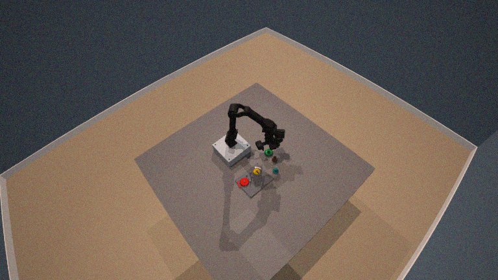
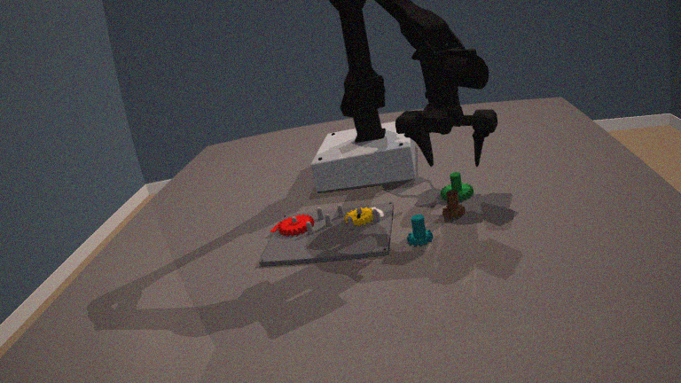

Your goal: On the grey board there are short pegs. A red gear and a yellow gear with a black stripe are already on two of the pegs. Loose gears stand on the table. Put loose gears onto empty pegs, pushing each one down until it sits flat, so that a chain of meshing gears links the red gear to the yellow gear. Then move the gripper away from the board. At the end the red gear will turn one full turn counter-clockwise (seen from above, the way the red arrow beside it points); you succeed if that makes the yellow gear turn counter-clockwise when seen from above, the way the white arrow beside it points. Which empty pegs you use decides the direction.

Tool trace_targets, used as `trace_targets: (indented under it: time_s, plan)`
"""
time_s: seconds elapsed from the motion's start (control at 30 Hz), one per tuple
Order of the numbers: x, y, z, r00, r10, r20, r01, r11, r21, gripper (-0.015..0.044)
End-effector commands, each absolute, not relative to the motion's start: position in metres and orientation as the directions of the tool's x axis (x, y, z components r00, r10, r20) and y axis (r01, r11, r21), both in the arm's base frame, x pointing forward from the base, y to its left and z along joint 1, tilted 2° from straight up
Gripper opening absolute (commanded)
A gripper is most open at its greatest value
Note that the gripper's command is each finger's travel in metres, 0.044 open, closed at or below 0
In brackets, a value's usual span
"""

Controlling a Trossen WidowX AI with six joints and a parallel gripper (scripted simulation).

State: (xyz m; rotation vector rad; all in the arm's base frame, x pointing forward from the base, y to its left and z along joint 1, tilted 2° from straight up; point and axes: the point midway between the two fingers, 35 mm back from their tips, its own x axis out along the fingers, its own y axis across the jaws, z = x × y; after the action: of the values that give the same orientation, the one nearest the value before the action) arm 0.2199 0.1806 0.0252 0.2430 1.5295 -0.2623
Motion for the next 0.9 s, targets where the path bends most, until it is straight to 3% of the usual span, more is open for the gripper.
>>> trace_targets:
  time_s: [0.0, 0.73, 0.87]
  plan:
    - [0.22, 0.18, 0.019, 0.022, -0.024, -0.999, 0.323, 0.946, -0.016, 0.044]
    - [0.219, 0.179, -0.005, 0.022, -0.024, -0.999, 0.323, 0.946, -0.016, 0.044]
    - [0.219, 0.179, -0.005, 0.022, -0.024, -0.999, 0.323, 0.946, -0.016, 0.0335]
